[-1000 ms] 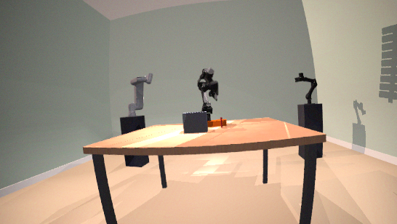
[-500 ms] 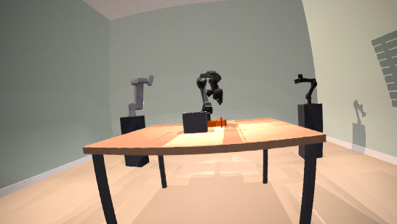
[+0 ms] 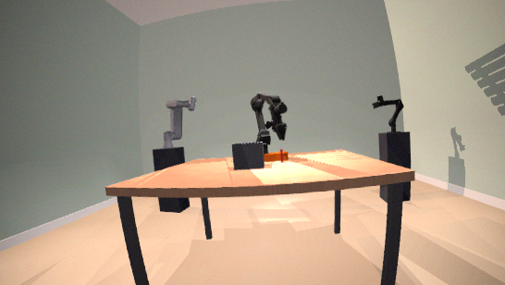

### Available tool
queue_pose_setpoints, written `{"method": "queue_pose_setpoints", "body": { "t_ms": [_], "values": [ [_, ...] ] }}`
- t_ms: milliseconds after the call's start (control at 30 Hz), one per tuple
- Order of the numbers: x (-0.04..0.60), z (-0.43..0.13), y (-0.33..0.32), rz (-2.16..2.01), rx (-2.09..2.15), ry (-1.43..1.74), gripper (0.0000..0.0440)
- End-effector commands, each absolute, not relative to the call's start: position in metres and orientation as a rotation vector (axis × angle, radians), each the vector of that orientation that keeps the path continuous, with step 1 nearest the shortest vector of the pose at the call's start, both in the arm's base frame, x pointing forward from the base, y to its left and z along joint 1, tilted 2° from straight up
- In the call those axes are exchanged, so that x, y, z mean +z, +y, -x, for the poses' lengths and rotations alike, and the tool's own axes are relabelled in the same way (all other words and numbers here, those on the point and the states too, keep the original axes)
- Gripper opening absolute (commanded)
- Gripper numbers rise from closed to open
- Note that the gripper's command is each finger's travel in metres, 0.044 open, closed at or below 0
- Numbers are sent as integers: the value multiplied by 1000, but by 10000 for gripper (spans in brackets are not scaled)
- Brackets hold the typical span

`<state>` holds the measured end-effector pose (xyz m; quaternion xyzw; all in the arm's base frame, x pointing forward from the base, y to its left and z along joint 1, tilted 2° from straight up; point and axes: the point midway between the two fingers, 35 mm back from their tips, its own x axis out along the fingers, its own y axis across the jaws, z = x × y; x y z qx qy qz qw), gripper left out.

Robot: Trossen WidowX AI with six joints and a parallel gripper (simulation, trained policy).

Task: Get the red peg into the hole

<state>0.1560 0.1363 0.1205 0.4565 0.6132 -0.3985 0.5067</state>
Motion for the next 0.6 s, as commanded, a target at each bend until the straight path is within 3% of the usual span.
{"method": "queue_pose_setpoints", "body": {
  "t_ms": [0,567],
  "values": [
    [107,-153,134,-1057,-984,1483,440],
    [46,-151,124,-996,-1040,1455,436]
  ]
}}
